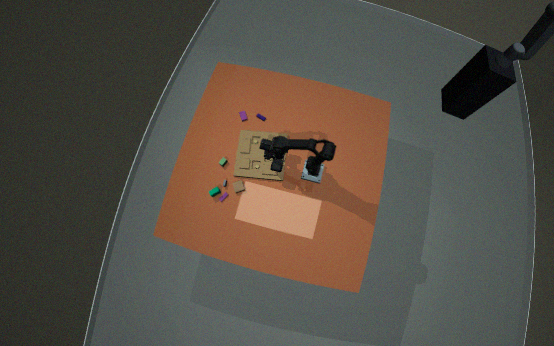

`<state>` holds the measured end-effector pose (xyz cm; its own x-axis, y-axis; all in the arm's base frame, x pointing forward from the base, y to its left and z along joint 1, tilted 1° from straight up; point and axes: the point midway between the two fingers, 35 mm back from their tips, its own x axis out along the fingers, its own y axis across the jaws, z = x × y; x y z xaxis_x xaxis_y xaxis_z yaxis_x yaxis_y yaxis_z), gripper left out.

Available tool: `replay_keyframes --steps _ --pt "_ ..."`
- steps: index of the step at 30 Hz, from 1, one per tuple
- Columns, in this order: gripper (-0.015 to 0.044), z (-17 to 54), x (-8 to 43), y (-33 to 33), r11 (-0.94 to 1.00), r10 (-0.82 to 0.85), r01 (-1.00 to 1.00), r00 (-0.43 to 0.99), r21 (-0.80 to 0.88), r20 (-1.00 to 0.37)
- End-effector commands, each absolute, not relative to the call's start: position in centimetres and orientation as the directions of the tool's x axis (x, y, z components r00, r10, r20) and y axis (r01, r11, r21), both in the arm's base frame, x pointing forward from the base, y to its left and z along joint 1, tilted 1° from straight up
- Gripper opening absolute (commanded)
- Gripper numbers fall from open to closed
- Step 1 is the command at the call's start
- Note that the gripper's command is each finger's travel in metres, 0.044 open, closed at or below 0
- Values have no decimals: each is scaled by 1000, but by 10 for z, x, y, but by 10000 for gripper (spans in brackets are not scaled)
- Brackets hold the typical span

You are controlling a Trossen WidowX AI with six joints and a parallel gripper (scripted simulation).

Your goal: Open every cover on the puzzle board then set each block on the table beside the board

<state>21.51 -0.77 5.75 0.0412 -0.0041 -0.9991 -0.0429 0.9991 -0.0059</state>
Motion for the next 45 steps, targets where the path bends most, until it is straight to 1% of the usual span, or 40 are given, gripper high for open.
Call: replay_keyframes --steps 1,42,45 --pt "144 51 213 -7 999 1 -42 33 0 -999" --pt "144 28 214 -7 999 1 -42 33 0 -999" --pt "124 31 215 -8 999 -4 -41 38 -6 -999"
